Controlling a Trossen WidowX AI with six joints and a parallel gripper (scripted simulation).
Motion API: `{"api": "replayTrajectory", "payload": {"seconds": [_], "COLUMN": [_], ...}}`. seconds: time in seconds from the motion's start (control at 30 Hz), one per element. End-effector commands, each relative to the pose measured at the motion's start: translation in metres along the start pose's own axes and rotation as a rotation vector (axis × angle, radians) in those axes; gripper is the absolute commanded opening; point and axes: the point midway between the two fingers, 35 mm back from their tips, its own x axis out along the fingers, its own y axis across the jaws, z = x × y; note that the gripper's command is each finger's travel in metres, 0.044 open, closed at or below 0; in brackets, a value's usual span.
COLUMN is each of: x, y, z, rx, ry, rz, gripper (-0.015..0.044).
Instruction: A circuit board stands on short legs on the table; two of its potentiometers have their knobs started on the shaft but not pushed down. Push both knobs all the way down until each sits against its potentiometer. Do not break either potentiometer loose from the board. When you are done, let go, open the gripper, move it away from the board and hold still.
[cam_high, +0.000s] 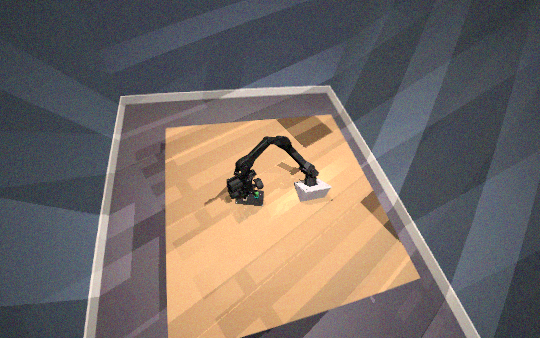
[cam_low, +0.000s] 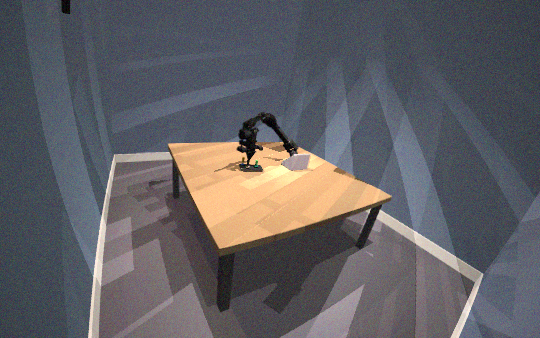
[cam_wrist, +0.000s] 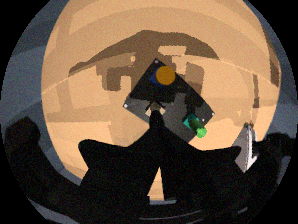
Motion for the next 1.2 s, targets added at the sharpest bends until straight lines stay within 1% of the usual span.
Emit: {"api": "replayTrajectory", "payload": {"seconds": [0.0,1.17], "x": [0.0042,0.0109], "y": [0.0003,0.0003], "z": [0.0022,0.0022], "rx": [0.002,0.002], "ry": [-0.002,-0.002], "rz": [-0.004,-0.004], "gripper": [0.0000,0.0000]}}
